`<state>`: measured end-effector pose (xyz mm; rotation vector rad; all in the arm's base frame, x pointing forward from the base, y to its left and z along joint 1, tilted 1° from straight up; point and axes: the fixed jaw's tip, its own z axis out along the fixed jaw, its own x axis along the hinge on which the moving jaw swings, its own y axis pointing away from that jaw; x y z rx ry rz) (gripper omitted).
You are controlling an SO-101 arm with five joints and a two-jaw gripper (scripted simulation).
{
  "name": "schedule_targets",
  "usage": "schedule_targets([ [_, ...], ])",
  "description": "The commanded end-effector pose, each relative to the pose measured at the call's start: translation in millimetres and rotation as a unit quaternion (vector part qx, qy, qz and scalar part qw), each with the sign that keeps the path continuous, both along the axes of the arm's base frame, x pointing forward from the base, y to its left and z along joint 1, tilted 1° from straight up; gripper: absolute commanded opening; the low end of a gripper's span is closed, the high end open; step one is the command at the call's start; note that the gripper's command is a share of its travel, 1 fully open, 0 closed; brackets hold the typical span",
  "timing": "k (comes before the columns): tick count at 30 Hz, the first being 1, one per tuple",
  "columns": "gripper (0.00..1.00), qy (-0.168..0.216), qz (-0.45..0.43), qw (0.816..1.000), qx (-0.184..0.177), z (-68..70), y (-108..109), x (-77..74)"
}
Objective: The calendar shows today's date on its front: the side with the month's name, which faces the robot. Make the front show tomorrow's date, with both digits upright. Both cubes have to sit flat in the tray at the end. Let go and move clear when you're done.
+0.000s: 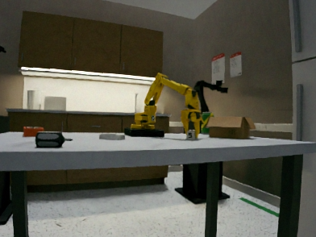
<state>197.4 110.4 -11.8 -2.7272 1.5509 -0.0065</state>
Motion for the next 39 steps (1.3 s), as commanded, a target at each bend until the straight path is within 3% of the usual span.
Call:
schedule_targets([
  [1,0.01,0.009,0.001,1.0,-0.004,-3.3,-1.7,-1.3],
  [14,0.0,0.009,0.001,1.0,-0.004,-0.5,-1.6,-1.1],
  [32,0.0,0.009,0.001,1.0,-0.004,40.6,-2.2,-1.5],
  [39,0.0,0.009,0.001,1.0,-0.004,46.7,-2.7,-2.2],
])
